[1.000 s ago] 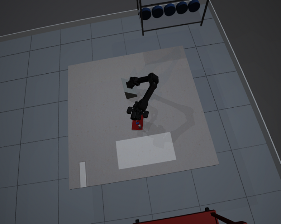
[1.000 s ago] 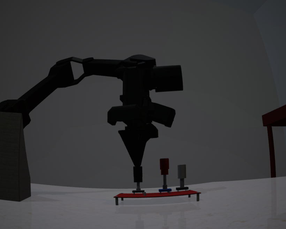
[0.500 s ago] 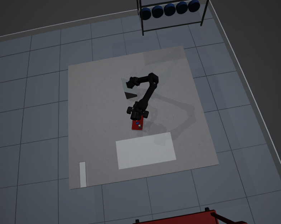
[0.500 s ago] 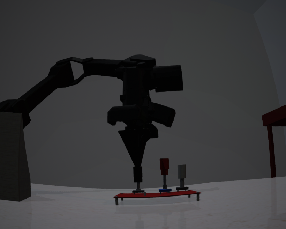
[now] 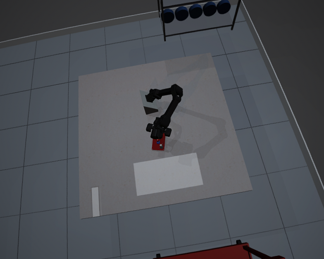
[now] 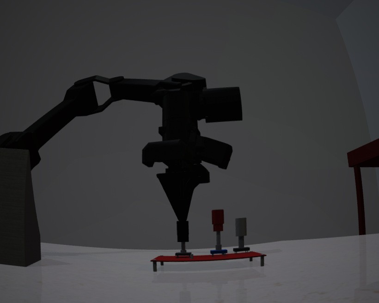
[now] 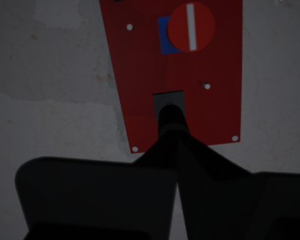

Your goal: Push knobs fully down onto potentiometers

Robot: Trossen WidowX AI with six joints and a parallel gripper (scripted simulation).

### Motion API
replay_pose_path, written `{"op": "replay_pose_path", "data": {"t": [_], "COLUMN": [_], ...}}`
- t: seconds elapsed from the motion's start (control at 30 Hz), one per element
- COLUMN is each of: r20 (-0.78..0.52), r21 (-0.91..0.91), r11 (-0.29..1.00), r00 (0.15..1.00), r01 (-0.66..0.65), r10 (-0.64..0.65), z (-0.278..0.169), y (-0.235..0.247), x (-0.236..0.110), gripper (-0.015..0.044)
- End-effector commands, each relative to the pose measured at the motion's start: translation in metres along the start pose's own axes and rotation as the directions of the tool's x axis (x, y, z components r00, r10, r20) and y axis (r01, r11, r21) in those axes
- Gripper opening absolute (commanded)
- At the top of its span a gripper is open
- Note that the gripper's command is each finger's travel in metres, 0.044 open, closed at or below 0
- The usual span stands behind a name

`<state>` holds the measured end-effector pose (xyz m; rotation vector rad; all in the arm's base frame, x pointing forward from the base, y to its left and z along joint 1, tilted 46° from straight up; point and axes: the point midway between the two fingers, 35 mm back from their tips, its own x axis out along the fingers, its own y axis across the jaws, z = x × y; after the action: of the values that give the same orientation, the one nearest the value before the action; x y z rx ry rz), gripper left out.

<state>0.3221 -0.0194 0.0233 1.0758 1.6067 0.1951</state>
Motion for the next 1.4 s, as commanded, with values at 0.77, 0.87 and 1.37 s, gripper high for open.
{"op": "replay_pose_path", "data": {"t": [0.77,0.87,1.37], "r20": [-0.003,-0.003,-0.003], "r21": [0.0,0.0,0.0], "r11": [1.0,1.0,1.0], "r00": [1.0,1.0,1.0], "r01": [0.0,0.0,-0.001], "r10": [0.0,0.0,0.001], "z": [0.0,0.0,0.0], "y": [0.001,0.001,0.001], "x": [0.012,0.012,0.016], "gripper": [0.0,0.0,0.0]}}
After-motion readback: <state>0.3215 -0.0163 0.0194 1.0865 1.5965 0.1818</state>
